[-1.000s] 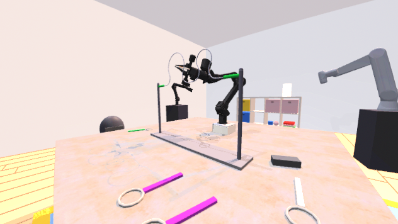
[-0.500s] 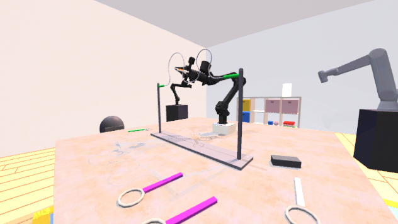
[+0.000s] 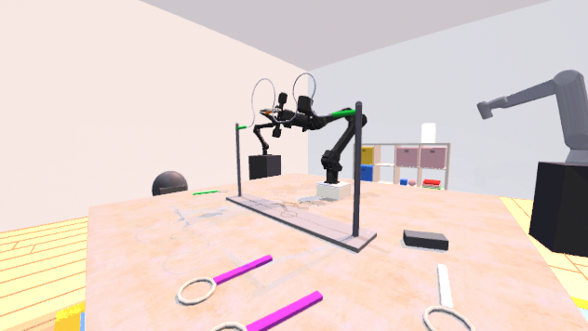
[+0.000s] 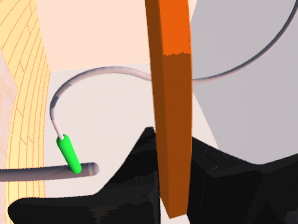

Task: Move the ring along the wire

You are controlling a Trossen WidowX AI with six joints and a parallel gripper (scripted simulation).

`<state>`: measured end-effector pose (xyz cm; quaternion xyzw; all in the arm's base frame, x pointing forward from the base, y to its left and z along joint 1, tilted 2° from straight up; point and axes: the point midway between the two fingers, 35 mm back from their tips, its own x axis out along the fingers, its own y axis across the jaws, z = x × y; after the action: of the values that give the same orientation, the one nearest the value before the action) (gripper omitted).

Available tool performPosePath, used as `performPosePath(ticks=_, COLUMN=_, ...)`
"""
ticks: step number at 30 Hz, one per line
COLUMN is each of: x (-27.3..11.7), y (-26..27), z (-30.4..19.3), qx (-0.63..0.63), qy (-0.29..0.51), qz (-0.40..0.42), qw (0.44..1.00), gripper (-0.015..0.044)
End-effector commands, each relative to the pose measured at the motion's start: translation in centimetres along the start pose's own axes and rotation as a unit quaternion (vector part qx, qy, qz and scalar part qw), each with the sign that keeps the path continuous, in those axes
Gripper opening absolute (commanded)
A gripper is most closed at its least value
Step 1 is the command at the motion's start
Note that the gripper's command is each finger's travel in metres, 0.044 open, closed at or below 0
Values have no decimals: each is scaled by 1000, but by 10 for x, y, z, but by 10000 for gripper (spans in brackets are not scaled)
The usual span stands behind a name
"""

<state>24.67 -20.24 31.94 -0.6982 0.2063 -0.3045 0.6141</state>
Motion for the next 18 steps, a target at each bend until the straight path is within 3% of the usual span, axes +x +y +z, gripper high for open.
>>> performPosePath(ticks=1, x=-3, y=16, z=0, qx=39, qy=6, qz=24, qw=999, gripper=-150)
performPosePath(ticks=18, x=-20, y=75, z=17, qx=216, qy=30, qz=126, qw=968, gripper=-150)
